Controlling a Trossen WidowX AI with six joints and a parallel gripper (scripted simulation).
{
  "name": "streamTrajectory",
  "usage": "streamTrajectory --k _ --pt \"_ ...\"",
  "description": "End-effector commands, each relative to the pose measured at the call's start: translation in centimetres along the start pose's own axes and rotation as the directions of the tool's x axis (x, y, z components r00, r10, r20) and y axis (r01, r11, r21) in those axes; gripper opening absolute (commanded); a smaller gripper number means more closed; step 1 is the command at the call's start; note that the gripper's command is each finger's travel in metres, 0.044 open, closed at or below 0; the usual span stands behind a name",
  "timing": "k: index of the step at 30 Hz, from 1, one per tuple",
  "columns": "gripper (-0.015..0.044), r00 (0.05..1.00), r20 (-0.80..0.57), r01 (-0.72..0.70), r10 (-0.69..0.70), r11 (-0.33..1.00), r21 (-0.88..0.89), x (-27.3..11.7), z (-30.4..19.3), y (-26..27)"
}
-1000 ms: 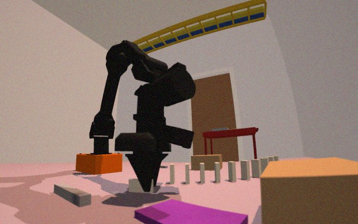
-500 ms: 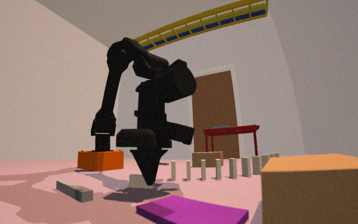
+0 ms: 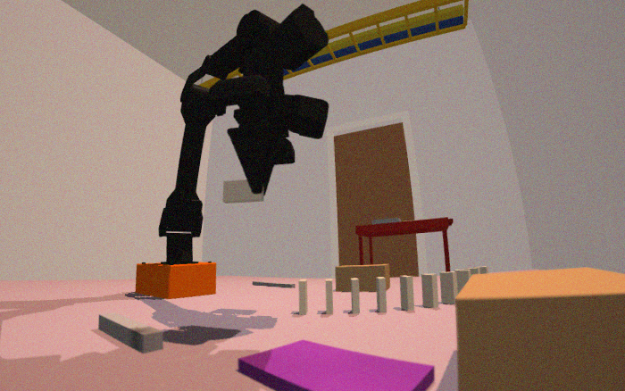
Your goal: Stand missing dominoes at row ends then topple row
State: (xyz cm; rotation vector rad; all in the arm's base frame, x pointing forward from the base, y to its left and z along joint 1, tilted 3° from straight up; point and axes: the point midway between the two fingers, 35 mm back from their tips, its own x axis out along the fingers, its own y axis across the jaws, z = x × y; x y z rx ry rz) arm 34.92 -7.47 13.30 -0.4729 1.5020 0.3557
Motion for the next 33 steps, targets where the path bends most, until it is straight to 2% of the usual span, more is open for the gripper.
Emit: streamTrajectory --k 1,10,16,33 --pt "0.0029 1.000 -0.012 -0.012 0.012 1.000 -0.007 -0.8 -0.2 0.2" --pt "0.0029 1.000 -0.008 -0.010 0.010 1.000 -0.022 -0.8 5.0 -2.4" --pt "0.0029 1.000 0.005 -0.011 0.011 1.000 -0.016 -0.6 5.6 -2.7" --pt "0.0029 0.947 0.320 -0.043 0.002 0.992 0.121 3.3 8.6 -5.5"
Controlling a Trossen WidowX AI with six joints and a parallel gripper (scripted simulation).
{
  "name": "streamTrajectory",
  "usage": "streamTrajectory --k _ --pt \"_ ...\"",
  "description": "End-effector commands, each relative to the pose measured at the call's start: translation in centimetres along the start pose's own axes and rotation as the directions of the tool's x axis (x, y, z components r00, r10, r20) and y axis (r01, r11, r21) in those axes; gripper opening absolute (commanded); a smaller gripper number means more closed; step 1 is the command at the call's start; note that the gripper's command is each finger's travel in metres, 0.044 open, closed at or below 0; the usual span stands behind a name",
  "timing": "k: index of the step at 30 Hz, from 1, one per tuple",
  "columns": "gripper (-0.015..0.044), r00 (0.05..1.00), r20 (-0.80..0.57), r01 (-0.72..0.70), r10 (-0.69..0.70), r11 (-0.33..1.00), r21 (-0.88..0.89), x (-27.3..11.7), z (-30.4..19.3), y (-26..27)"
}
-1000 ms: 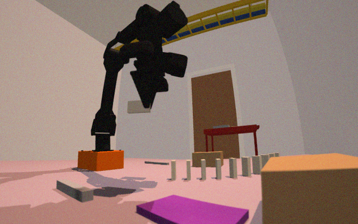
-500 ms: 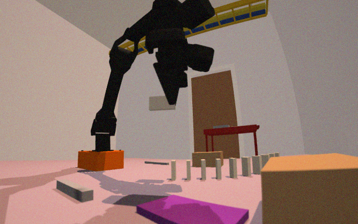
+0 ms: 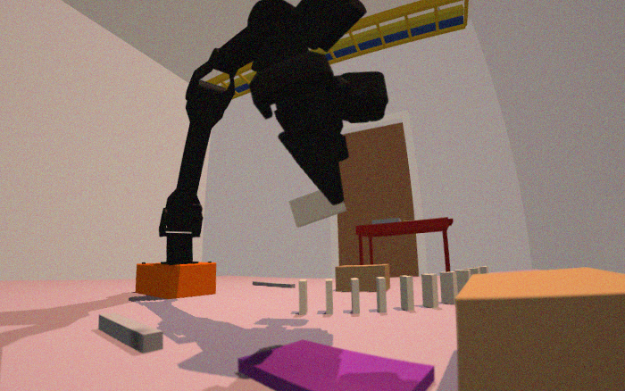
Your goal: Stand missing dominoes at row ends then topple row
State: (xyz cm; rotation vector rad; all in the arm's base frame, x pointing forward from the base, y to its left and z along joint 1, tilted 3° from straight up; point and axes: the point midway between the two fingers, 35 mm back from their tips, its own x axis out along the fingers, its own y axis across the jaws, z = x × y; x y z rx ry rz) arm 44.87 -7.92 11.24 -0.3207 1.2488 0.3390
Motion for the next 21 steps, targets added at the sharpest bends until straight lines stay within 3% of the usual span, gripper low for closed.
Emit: streamTrajectory --k 1,21 --pt "0.0029 0.998 0.069 -0.011 0.008 0.999 0.034 1.0 0.1 -0.4" --pt "0.0029 0.905 0.425 -0.051 -0.001 0.993 0.110 3.2 1.0 -2.7"
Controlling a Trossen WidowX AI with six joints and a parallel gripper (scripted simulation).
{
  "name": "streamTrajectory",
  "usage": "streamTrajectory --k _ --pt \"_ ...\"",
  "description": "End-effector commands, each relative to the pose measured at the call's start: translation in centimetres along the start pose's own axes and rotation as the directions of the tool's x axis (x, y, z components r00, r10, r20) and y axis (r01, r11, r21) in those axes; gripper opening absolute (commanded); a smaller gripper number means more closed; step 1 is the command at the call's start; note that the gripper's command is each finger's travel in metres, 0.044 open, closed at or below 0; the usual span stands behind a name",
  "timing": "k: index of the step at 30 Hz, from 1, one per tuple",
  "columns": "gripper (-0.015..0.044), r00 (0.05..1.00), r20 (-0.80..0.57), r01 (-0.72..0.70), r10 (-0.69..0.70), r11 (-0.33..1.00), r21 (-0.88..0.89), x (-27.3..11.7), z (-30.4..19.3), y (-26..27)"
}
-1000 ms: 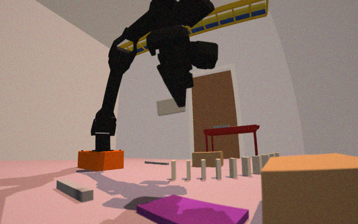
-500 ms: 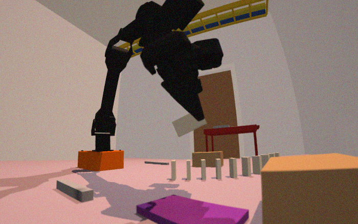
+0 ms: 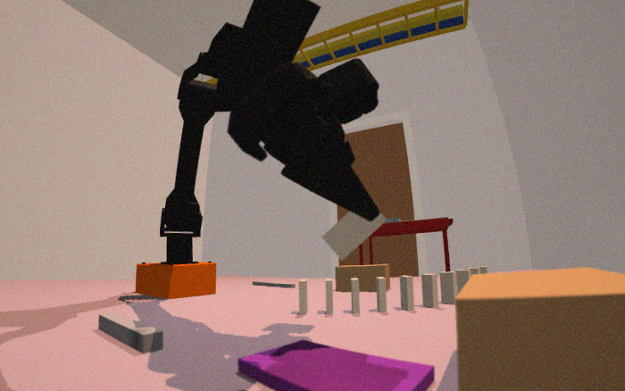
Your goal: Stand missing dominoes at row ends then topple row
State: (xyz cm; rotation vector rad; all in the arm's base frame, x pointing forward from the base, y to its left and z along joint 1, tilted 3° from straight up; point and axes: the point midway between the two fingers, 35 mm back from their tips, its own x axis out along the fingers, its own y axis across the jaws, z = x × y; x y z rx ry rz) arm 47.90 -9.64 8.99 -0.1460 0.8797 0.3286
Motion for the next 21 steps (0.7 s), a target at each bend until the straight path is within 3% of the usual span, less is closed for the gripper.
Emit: streamTrajectory --k 1,21 --pt "0.0029 0.998 0.064 -0.013 0.012 1.000 0.019 0.2 -0.4 -0.1" --pt "0.0029 0.920 0.388 -0.054 0.050 0.999 0.000 -0.9 -1.5 -0.5"
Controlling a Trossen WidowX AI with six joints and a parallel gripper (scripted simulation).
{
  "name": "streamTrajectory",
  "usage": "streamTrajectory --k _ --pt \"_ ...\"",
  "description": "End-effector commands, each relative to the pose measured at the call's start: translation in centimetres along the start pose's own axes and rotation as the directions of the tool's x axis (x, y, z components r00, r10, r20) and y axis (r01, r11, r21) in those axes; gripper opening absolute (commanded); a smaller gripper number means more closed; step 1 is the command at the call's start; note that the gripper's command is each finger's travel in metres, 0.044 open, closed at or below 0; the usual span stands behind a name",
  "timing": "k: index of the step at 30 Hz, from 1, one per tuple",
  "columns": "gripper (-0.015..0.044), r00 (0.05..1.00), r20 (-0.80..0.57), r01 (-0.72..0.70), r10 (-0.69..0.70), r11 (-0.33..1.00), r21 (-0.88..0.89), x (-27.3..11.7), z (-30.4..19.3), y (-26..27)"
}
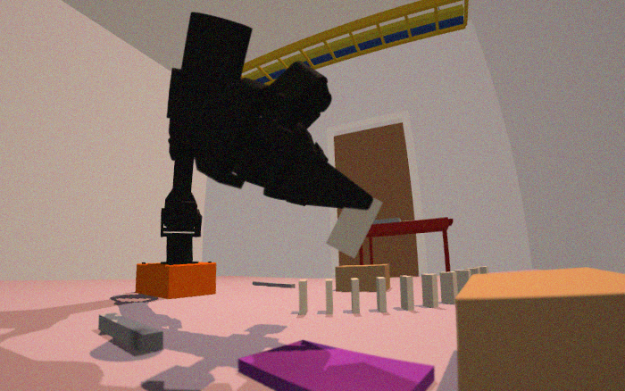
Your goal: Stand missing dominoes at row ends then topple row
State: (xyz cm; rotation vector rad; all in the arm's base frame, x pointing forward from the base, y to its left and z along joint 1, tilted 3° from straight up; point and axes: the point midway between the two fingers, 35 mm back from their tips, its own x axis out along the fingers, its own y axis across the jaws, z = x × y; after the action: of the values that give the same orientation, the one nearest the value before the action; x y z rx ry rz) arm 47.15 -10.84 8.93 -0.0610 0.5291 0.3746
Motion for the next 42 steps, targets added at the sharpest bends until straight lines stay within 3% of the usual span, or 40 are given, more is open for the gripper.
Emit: streamTrajectory --k 1,27,42 --pt "0.0029 0.998 0.055 -0.017 0.017 1.000 0.003 -0.6 -0.5 0.4" --pt "0.0029 0.918 0.370 -0.094 0.145 0.984 -0.152 -6.6 -2.2 4.3" --pt "0.0029 0.902 0.397 -0.102 0.169 0.978 -0.183 -7.6 -2.5 5.2"
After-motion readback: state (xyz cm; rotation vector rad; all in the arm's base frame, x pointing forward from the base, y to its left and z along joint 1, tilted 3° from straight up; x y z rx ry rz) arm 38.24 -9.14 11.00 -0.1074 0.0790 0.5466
